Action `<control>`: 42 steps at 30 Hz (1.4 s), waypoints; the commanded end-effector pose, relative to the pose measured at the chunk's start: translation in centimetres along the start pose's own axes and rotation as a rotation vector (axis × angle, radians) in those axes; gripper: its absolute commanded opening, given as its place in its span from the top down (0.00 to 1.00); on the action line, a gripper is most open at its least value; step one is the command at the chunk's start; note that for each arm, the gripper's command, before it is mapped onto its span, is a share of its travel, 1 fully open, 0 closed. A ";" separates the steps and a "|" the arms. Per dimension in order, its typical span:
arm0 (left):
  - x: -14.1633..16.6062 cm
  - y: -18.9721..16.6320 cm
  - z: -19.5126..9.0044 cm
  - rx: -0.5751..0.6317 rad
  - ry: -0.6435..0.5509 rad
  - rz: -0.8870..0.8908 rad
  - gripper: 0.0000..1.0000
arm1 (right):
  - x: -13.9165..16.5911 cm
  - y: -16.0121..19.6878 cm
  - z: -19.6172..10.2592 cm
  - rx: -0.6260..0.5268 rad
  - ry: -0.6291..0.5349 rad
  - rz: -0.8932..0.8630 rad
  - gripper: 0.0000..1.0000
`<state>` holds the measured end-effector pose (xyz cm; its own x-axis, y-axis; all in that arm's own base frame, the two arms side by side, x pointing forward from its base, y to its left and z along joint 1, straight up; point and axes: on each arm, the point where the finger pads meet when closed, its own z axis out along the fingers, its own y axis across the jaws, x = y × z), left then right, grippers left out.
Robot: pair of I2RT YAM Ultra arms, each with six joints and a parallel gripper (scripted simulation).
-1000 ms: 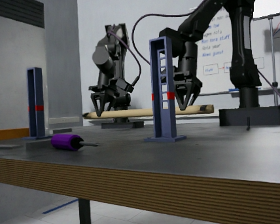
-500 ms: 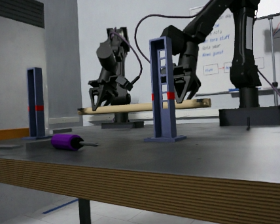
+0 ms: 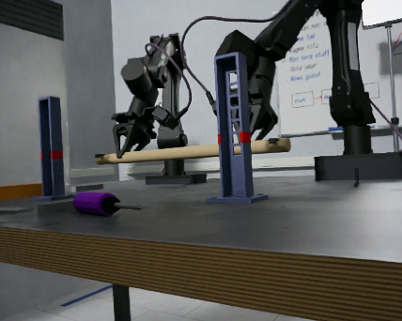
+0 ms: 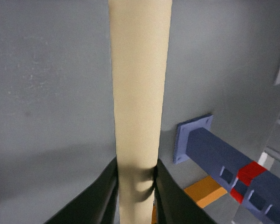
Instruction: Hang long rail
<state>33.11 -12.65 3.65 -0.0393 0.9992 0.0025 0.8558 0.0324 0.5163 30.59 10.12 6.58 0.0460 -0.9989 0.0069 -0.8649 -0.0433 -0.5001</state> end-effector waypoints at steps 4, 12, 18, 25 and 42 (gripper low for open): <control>-0.3 3.7 0.7 -0.051 0.006 -0.005 0.81 | 0.2 -4.3 0.3 0.071 -0.006 -0.002 0.81; -0.9 6.2 2.1 -0.044 0.005 -0.007 0.81 | 0.8 -6.9 1.7 0.068 -0.006 -0.002 0.81; -1.1 7.1 2.6 -0.041 0.005 -0.008 0.81 | 1.0 -7.8 2.2 0.066 -0.007 -0.003 0.81; -1.3 7.7 3.0 -0.035 0.003 -0.009 0.81 | 1.2 -8.5 2.5 0.062 -0.009 -0.002 0.81; -1.5 8.7 3.6 -0.024 -0.003 -0.011 0.81 | 1.4 -9.5 3.0 0.053 -0.005 -0.002 0.81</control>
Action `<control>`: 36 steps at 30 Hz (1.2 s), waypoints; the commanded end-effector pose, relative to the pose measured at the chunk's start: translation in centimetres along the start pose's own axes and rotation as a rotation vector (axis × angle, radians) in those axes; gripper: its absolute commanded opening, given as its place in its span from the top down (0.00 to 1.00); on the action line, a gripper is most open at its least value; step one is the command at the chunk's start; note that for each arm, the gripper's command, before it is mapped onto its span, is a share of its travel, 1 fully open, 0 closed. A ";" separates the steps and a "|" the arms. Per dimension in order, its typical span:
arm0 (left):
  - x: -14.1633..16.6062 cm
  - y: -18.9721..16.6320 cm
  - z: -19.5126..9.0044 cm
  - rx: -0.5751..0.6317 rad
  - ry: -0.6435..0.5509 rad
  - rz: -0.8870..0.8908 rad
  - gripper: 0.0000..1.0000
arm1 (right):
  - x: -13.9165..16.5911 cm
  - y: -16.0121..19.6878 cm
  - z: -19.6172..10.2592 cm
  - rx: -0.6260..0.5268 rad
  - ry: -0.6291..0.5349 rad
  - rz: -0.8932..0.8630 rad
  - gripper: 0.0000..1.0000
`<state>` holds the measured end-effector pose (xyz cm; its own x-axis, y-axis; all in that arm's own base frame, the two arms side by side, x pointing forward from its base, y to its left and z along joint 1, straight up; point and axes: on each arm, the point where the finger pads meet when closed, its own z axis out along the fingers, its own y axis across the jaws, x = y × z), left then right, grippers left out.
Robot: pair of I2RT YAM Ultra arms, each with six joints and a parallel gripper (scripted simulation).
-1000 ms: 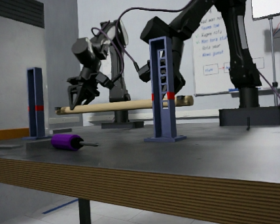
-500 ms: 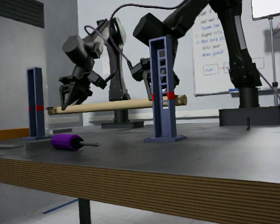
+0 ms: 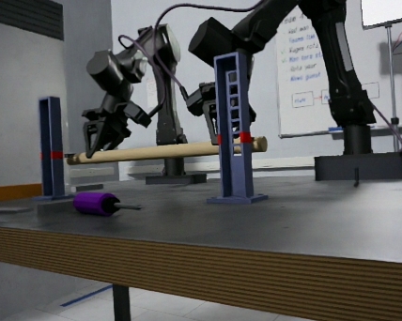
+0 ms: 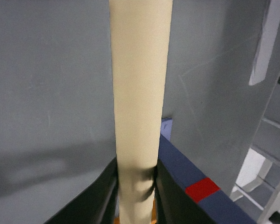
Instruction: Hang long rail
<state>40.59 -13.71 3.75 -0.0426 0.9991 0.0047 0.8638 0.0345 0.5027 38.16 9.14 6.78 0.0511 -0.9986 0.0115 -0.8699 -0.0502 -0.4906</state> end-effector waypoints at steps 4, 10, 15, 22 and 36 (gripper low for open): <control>-0.1 2.3 -0.2 -0.040 -0.007 -0.009 0.81 | 0.1 -2.9 -0.7 0.063 -0.007 0.005 0.81; -0.1 2.3 -0.2 -0.040 -0.007 -0.009 0.81 | 0.1 -2.9 -0.7 0.063 -0.007 0.005 0.81; -0.1 3.2 0.2 -0.044 -0.007 -0.008 0.81 | 0.1 -3.8 -0.3 0.067 -0.007 0.005 0.81; -0.1 3.2 0.2 -0.044 -0.007 -0.008 0.81 | 0.1 -3.8 -0.3 0.067 -0.007 0.005 0.81; -0.1 4.5 0.9 -0.049 -0.006 -0.009 0.81 | 0.1 -5.1 0.4 0.073 -0.007 0.005 0.81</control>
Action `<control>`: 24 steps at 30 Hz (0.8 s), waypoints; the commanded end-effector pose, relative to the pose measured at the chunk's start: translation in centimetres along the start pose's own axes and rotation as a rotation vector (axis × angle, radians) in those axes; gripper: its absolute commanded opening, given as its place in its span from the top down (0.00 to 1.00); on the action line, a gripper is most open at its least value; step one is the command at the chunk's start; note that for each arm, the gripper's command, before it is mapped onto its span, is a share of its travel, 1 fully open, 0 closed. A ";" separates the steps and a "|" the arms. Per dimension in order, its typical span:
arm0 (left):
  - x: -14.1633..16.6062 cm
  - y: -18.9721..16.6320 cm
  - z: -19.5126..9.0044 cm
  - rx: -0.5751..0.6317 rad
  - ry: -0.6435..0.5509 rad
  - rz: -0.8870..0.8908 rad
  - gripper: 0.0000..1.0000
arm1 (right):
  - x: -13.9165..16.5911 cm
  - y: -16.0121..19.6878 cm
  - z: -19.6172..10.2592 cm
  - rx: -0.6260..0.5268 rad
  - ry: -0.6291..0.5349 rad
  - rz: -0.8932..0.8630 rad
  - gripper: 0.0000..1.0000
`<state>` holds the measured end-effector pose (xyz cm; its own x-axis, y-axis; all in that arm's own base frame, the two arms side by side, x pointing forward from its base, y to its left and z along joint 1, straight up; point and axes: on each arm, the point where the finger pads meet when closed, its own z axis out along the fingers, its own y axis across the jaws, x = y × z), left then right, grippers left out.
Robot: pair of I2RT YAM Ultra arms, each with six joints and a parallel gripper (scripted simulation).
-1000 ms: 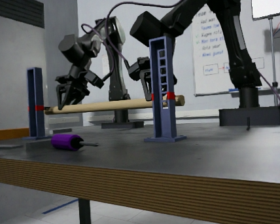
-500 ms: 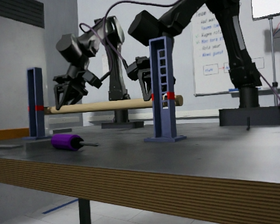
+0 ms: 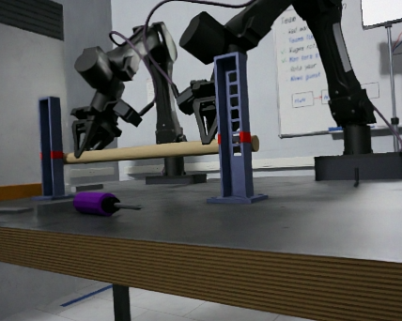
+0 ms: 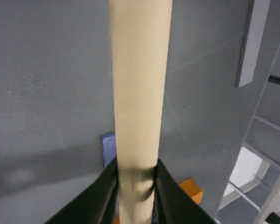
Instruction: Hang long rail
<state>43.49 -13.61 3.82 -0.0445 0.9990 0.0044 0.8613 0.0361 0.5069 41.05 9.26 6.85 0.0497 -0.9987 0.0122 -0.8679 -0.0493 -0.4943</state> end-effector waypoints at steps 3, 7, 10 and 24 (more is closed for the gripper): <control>-0.1 2.0 -0.4 -0.043 -0.008 -0.004 0.81 | 0.1 -2.7 -0.9 0.068 -0.008 0.002 0.81; -0.1 2.4 -0.3 -0.047 -0.008 -0.007 0.81 | 0.1 -3.0 -0.8 0.071 -0.008 0.004 0.81; -0.1 2.4 -0.3 -0.047 -0.008 -0.007 0.81 | 0.1 -3.0 -0.8 0.071 -0.008 0.004 0.81; -0.1 1.8 0.5 -0.048 -0.008 -0.007 0.81 | 0.1 -2.4 0.0 0.072 -0.007 0.004 0.81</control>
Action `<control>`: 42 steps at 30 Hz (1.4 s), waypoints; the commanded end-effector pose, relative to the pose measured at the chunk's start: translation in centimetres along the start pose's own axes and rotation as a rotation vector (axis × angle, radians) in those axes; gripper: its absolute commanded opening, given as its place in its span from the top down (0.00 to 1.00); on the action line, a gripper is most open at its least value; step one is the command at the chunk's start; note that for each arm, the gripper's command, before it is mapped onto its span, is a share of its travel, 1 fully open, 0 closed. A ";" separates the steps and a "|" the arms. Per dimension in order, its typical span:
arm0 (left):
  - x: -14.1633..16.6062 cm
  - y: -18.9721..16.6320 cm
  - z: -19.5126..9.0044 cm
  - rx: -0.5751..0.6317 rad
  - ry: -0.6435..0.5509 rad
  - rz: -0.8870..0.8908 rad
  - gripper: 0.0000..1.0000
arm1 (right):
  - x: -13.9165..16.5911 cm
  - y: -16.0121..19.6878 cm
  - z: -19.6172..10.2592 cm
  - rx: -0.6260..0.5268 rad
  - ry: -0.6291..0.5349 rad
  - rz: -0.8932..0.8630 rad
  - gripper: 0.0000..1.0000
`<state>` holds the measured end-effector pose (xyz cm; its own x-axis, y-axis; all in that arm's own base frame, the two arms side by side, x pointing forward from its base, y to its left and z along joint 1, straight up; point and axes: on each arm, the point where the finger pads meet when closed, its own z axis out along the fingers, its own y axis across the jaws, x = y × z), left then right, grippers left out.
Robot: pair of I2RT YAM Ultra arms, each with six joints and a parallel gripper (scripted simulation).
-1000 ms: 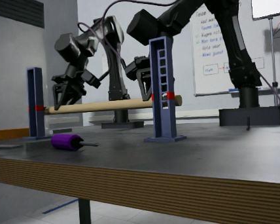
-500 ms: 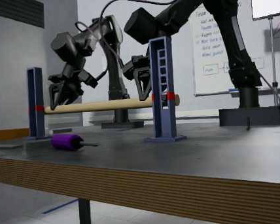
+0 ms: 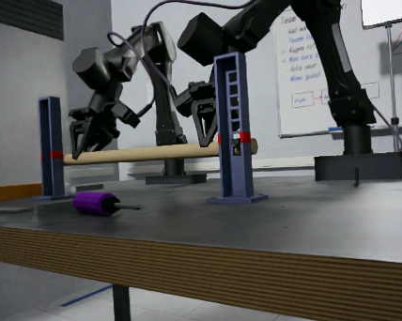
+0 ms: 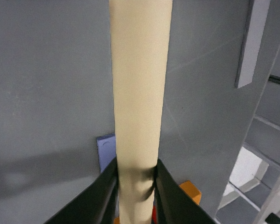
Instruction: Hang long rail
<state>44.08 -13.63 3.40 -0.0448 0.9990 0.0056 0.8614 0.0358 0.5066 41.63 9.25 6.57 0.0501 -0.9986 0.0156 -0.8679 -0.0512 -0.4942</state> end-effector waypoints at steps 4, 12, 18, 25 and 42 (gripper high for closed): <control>-0.1 1.5 -0.1 -0.048 -0.009 -0.007 0.81 | 0.1 -2.0 -0.5 0.072 -0.010 0.006 0.81; -0.1 0.9 0.2 -0.051 -0.006 -0.006 0.81 | 0.1 -1.4 -0.1 0.074 -0.013 0.008 0.81; -0.1 0.9 0.2 -0.051 -0.006 -0.006 0.81 | 0.1 -1.4 -0.1 0.074 -0.013 0.008 0.81; -0.1 0.8 0.1 -0.051 -0.006 -0.006 0.27 | 0.0 -1.4 -0.1 0.074 -0.013 0.008 0.25; 0.0 -0.5 -2.9 -0.028 0.011 0.004 0.27 | -0.8 -0.8 -3.2 0.116 -0.022 0.012 0.25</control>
<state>43.93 -13.94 5.38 -0.0398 0.9992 0.0022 0.8349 0.0321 0.5494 40.86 9.64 8.13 0.0542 -0.9985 0.0024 -0.8222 -0.0460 -0.5674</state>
